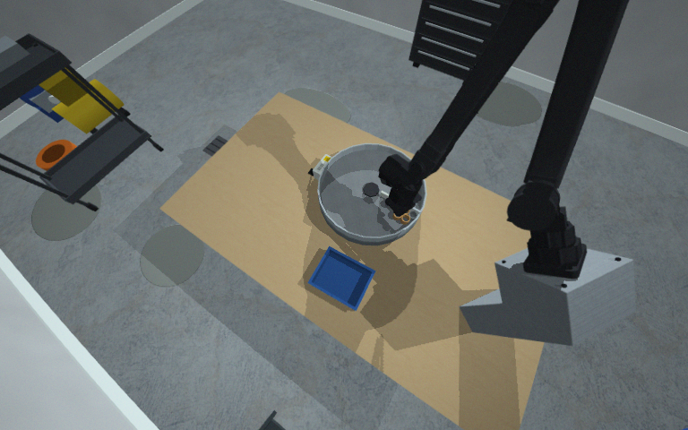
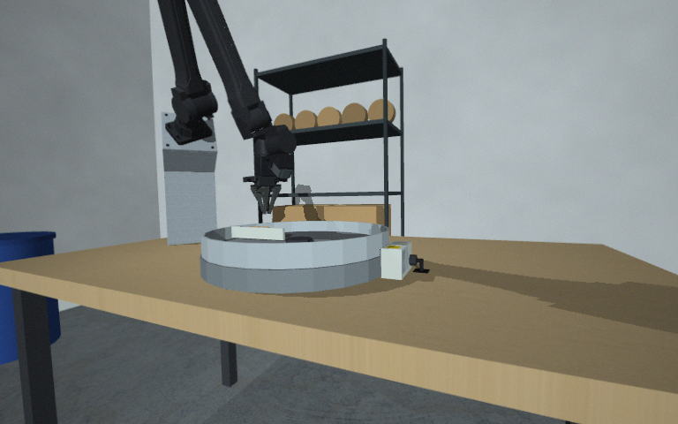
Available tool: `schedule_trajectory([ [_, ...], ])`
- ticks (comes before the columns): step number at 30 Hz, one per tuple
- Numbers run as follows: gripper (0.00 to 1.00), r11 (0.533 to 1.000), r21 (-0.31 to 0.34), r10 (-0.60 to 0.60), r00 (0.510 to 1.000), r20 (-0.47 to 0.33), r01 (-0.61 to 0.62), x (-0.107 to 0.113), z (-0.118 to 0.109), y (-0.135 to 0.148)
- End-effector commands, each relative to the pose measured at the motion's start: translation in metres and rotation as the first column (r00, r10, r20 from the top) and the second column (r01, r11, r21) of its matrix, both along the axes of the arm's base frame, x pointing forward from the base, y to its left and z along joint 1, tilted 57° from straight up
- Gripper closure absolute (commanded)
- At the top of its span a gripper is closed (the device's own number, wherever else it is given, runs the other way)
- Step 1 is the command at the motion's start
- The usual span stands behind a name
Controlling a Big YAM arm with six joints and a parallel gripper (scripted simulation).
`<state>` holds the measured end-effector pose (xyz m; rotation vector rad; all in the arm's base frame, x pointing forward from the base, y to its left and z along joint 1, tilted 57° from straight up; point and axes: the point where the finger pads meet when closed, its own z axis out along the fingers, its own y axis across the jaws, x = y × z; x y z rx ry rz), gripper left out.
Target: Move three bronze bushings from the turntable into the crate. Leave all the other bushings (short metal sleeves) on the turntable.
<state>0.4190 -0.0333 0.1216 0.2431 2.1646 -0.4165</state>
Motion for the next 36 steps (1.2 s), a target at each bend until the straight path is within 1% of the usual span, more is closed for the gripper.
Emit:
schedule_trajectory([
  [1,0.88,1.000,0.000,0.007,1.000,0.016,-0.007,0.0004,0.0091,0.0015],
  [7,0.88,1.000,0.002,0.010,1.000,0.021,-0.010,0.0026,0.0118,0.0039],
  [36,0.88,1.000,0.001,0.010,1.000,0.016,-0.010,0.0008,0.0094,0.0037],
])
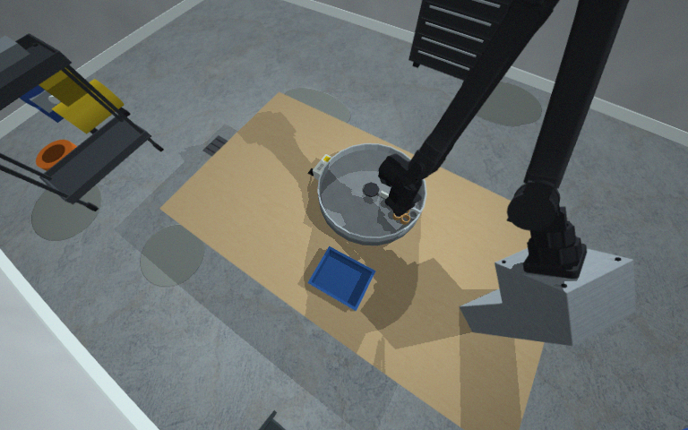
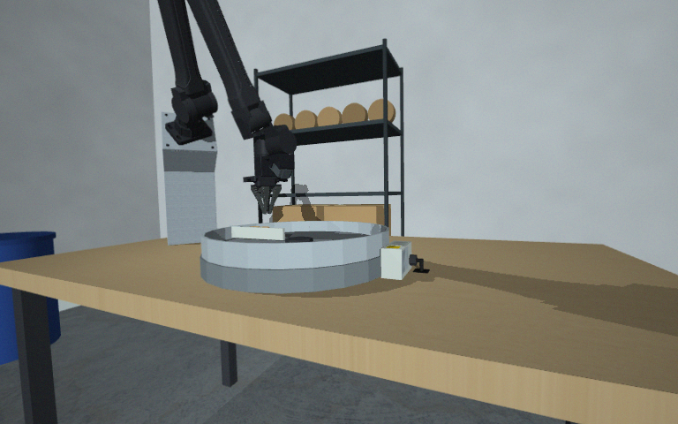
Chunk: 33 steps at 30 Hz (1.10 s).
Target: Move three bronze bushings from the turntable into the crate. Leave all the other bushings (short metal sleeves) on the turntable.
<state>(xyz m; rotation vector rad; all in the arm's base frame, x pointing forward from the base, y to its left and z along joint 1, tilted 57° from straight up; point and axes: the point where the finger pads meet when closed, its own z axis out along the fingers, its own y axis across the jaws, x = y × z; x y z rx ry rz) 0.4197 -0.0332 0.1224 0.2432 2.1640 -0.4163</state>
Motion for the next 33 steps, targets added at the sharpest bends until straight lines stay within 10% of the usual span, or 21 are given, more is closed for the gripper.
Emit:
schedule_trajectory([
  [1,0.88,1.000,0.001,0.010,1.000,0.015,-0.010,0.000,0.009,0.004],
  [33,0.88,1.000,-0.004,0.017,1.000,0.021,-0.017,0.019,-0.004,-0.004],
])
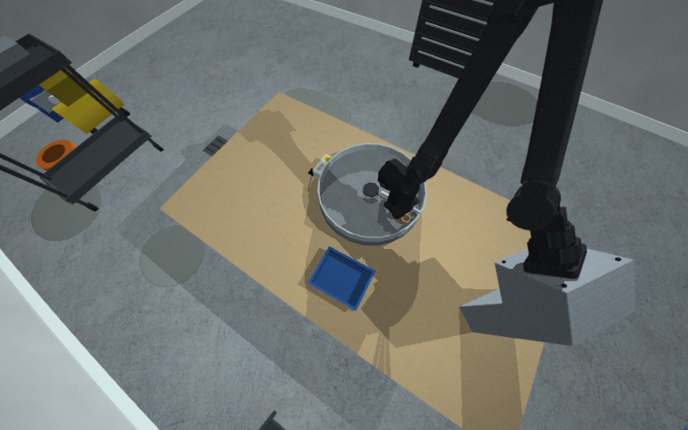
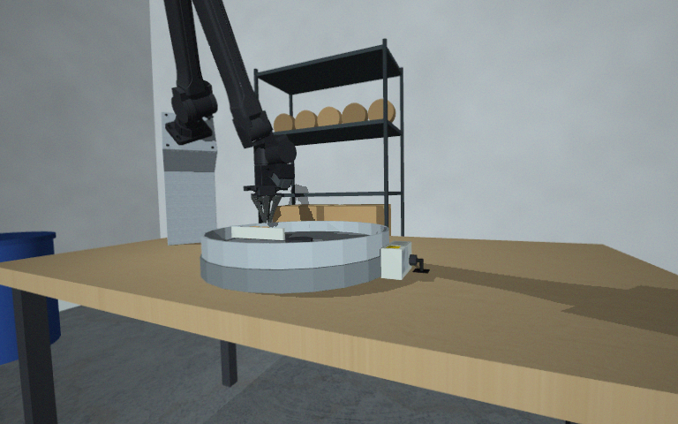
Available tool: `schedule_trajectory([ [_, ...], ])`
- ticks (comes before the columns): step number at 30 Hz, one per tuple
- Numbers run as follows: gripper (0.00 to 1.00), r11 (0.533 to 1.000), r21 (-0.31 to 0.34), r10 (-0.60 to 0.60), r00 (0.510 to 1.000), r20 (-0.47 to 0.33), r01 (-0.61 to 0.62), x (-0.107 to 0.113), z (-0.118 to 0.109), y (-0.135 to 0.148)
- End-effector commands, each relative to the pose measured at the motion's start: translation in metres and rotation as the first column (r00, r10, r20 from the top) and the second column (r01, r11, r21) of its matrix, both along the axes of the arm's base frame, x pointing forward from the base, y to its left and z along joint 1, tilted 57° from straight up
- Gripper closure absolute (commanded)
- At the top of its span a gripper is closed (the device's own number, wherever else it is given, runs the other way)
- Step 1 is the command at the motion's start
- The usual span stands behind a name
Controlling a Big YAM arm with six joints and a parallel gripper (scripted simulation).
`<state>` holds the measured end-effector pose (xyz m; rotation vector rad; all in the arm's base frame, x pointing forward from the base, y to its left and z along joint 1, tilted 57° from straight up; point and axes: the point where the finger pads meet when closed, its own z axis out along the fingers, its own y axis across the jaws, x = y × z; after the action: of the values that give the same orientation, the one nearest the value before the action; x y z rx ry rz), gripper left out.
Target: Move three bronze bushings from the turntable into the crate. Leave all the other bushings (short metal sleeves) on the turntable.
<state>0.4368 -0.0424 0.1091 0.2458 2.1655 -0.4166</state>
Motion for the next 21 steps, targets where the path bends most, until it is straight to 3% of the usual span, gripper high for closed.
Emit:
schedule_trajectory([
  [1,0.88,1.000,-0.005,0.019,1.000,0.022,-0.019,0.0019,0.0094,0.0053],
  [19,0.88,1.000,-0.005,0.019,1.000,0.021,-0.018,0.0021,0.0089,0.0051],
  [21,0.88,1.000,-0.007,0.013,1.000,0.004,-0.013,0.0052,-0.0003,0.0014],
])
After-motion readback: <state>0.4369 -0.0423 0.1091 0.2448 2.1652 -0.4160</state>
